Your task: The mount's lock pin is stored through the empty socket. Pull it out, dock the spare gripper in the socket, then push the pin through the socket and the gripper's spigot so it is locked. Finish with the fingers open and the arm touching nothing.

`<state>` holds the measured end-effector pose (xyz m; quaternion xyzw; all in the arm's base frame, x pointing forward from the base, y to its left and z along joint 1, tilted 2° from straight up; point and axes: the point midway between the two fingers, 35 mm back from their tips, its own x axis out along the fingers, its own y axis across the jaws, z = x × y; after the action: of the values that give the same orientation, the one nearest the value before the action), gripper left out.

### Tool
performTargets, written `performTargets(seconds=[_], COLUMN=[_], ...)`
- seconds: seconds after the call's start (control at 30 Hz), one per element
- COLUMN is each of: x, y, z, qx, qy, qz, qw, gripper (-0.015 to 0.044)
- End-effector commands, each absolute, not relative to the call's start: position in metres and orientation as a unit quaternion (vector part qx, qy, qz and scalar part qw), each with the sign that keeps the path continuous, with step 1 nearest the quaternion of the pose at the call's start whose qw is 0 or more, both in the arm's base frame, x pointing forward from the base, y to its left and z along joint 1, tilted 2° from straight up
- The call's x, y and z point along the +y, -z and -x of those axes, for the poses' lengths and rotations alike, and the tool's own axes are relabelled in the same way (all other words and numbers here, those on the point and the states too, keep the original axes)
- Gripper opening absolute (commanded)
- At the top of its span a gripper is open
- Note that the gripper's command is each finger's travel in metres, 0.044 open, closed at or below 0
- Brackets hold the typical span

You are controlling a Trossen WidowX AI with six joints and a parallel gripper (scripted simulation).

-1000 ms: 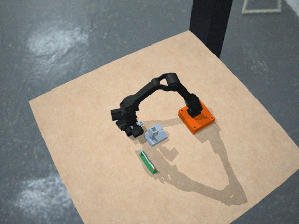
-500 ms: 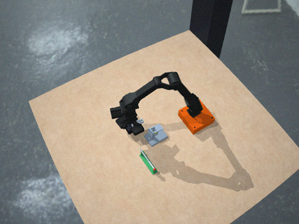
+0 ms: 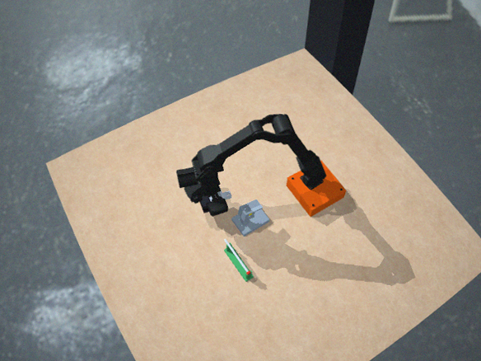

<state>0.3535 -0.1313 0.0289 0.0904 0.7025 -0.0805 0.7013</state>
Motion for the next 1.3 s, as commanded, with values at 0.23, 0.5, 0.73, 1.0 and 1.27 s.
performTargets(seconds=[0.23,0.5,0.73,1.0,1.27], x=[-0.132,-0.133,-0.134,-0.134,-0.135], y=[-0.03,-0.031,-0.031,-0.031,-0.032], z=[-0.351,-0.348,-0.347,-0.344,-0.342], qx=[0.684,0.662,0.638,0.605,0.565], qy=[0.178,0.246,0.304,0.366,0.426], qz=[-0.187,-0.255,-0.312,-0.374,-0.432], qw=[0.682,0.66,0.635,0.6,0.559], gripper=[0.0,0.0,0.0,0.0,0.0])
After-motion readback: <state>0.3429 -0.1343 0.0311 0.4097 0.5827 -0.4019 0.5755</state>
